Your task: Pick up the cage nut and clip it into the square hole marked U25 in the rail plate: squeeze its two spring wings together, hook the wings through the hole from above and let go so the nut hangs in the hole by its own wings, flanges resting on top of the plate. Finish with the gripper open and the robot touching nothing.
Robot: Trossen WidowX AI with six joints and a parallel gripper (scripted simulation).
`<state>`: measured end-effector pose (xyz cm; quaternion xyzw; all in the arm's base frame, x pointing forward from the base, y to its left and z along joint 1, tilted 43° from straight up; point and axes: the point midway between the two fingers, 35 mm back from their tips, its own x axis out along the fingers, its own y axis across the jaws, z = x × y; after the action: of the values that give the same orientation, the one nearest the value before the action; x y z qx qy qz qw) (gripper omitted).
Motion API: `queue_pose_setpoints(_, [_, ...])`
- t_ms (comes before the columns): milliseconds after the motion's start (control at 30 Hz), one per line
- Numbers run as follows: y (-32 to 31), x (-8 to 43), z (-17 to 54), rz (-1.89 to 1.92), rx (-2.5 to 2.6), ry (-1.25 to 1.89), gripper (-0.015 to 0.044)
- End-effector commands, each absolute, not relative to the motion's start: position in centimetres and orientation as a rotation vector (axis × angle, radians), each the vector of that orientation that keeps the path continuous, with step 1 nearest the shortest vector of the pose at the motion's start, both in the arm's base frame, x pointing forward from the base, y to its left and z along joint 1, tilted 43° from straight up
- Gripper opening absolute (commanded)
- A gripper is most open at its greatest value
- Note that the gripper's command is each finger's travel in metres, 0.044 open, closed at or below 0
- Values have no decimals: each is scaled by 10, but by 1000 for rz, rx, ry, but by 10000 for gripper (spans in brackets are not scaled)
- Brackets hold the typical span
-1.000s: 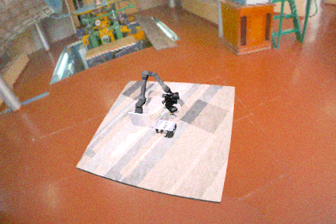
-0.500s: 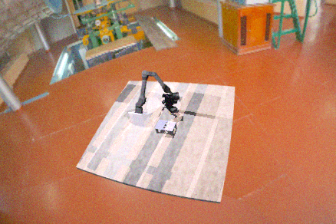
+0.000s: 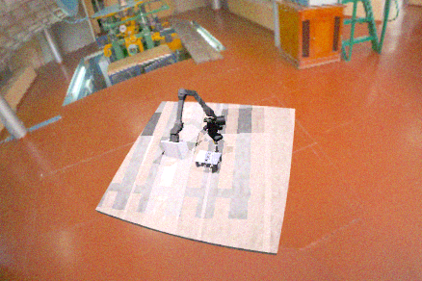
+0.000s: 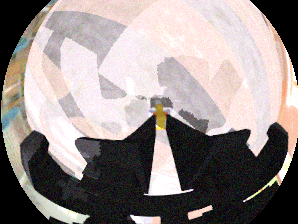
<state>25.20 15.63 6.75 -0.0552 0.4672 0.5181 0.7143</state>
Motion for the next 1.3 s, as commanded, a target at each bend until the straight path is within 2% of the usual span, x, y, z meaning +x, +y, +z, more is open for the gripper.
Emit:
queue_pose_setpoints(0, [156,252,67,1148,-122,1035,29])
queue_pose_setpoints(967, [156,252,68,1148,-123,1035,29])
queue_pose_setpoints(1267, [122,253,102,1141,-127,1040,29])
